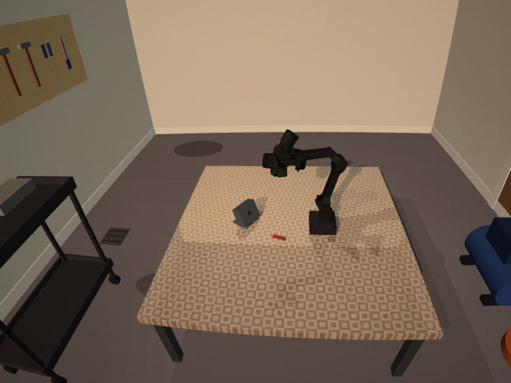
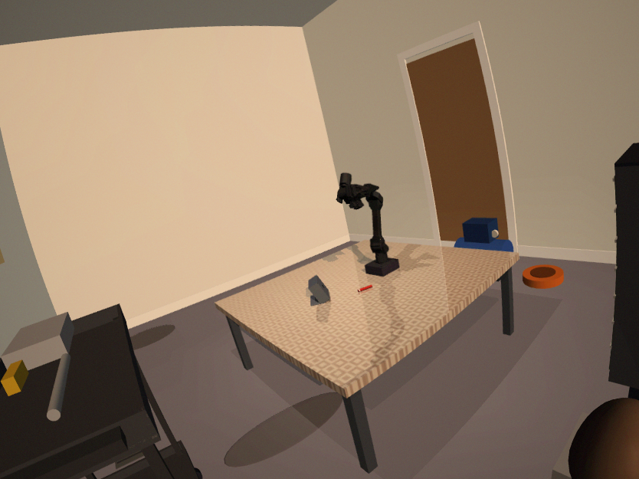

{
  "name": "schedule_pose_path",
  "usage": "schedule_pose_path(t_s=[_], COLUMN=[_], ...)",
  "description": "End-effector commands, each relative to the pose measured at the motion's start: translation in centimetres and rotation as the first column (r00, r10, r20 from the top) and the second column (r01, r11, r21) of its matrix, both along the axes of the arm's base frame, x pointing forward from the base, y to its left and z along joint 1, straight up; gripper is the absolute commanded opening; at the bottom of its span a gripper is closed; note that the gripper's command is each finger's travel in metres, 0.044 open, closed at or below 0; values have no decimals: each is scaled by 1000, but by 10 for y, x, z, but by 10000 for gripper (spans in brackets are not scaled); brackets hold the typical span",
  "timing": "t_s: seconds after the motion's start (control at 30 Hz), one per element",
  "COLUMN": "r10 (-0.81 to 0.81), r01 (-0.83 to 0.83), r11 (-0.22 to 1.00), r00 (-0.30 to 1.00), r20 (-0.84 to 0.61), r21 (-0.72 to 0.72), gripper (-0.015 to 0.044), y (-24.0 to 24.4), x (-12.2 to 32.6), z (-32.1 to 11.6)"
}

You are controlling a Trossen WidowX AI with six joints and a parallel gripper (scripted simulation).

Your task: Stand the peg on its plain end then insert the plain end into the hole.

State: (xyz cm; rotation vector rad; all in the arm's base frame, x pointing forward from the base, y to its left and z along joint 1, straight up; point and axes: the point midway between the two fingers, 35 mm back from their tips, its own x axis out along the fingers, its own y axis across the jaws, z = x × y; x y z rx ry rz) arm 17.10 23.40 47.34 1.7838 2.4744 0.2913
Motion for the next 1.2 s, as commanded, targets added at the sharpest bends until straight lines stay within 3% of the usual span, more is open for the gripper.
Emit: schedule_pose_path(t_s=[0.0,0.47,0.73,0.9,1.17], r10=[-1,-100,-167,-189,-248], r01=[1,62,85,91,90], r11=[1000,993,984,980,968], r00=[1000,896,750,691,476], r20=[-6,-432,-640,-697,-844], r21=[-1,-101,-158,-176,-234], gripper=[426,440,440,440,440], y=[0,12,18,19,24], x=[0,33,51,57,76], z=[0,-14,-27,-32,-47])
